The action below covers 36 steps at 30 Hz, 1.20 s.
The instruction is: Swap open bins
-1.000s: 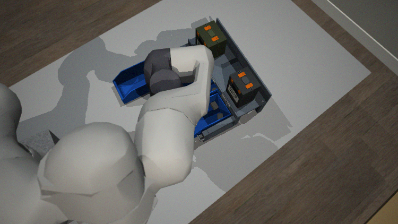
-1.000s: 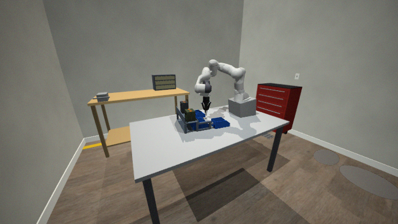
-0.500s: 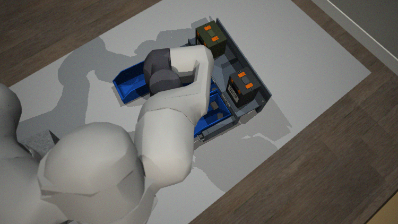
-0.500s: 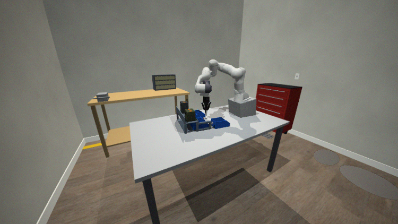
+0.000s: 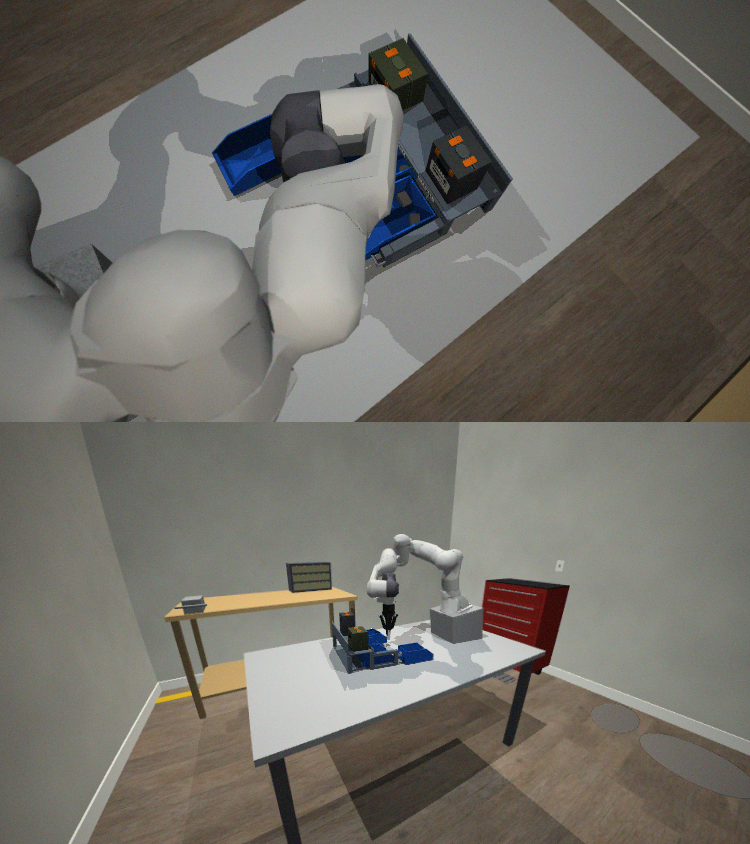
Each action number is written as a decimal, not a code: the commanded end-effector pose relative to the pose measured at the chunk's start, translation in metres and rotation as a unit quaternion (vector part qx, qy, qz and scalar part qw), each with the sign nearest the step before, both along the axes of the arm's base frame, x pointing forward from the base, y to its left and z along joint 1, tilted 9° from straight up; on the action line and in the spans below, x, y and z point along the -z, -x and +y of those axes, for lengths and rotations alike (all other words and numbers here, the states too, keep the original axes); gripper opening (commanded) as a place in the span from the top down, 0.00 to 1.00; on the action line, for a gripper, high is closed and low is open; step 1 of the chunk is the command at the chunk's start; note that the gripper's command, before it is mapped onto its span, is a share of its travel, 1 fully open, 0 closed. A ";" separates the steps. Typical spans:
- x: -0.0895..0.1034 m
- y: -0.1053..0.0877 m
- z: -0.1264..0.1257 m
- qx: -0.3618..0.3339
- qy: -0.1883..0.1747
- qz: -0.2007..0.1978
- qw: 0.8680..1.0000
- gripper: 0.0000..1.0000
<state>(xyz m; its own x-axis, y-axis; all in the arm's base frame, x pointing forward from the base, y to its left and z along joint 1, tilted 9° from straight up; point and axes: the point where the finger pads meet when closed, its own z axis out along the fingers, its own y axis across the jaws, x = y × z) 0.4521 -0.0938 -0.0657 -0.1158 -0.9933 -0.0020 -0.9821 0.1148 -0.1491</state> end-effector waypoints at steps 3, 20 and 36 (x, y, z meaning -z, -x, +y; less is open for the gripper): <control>0.001 -0.004 0.000 0.002 -0.001 -0.001 1.000 1.00; -0.001 -0.017 -0.002 0.002 -0.001 -0.001 1.000 1.00; -0.001 -0.018 -0.002 0.002 -0.001 -0.001 1.000 1.00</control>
